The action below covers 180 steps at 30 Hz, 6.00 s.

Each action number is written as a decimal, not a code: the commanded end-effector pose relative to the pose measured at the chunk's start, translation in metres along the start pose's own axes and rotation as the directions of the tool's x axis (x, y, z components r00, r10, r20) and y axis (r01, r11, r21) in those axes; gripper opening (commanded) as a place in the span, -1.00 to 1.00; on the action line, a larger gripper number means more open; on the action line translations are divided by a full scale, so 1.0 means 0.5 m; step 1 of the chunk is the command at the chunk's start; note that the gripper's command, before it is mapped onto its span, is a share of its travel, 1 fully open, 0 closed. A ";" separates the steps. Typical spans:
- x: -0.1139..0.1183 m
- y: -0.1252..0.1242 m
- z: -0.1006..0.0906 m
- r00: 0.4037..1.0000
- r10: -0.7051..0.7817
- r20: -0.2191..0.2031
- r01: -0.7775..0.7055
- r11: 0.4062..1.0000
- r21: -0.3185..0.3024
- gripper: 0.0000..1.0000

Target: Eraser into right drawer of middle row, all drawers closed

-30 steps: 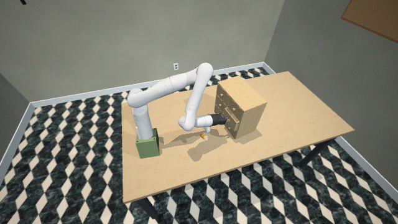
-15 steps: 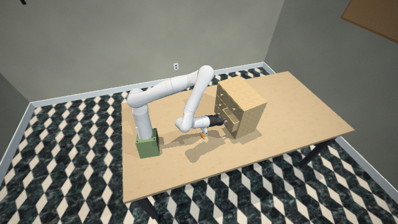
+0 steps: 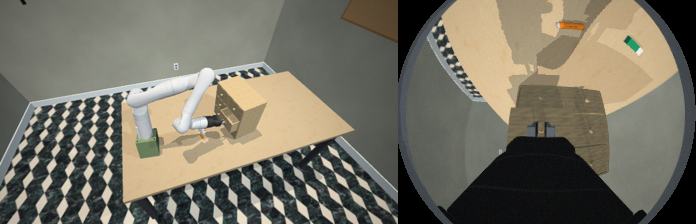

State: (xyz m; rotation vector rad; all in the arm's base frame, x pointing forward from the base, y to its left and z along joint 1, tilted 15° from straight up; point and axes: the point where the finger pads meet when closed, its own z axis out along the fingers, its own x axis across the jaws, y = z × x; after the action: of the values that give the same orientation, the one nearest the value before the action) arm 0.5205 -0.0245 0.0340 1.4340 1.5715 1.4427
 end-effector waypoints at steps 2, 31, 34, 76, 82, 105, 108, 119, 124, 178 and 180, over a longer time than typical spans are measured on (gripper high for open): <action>-0.003 -0.004 -0.005 1.000 0.002 0.004 -0.002 1.000 0.003 -0.26; -0.003 -0.008 -0.014 1.000 0.002 0.004 -0.002 1.000 0.003 -0.26; -0.003 -0.008 -0.014 1.000 0.002 0.004 -0.002 1.000 0.003 -0.14; -0.003 -0.041 -0.120 1.000 0.002 0.004 -0.002 1.000 0.003 0.34; -0.003 -0.040 -0.163 1.000 0.002 0.004 -0.002 1.000 0.003 0.34; -0.002 -0.038 -0.216 1.000 0.002 0.004 -0.002 1.000 0.004 0.34; -0.002 -0.038 -0.216 1.000 0.002 0.004 -0.002 1.000 0.005 0.34; -0.002 -0.036 -0.218 1.000 0.002 0.004 -0.002 1.000 0.017 0.34; -0.002 -0.035 -0.219 1.000 0.002 0.003 -0.002 1.000 0.027 0.34; -0.002 0.004 -0.275 1.000 0.003 0.003 -0.004 0.933 0.359 0.34; -0.002 0.006 -0.278 1.000 0.003 0.004 -0.004 0.926 0.378 0.34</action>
State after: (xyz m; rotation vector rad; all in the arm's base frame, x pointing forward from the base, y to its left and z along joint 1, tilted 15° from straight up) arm 0.3886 -0.0756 0.0624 1.6857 1.8996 1.1775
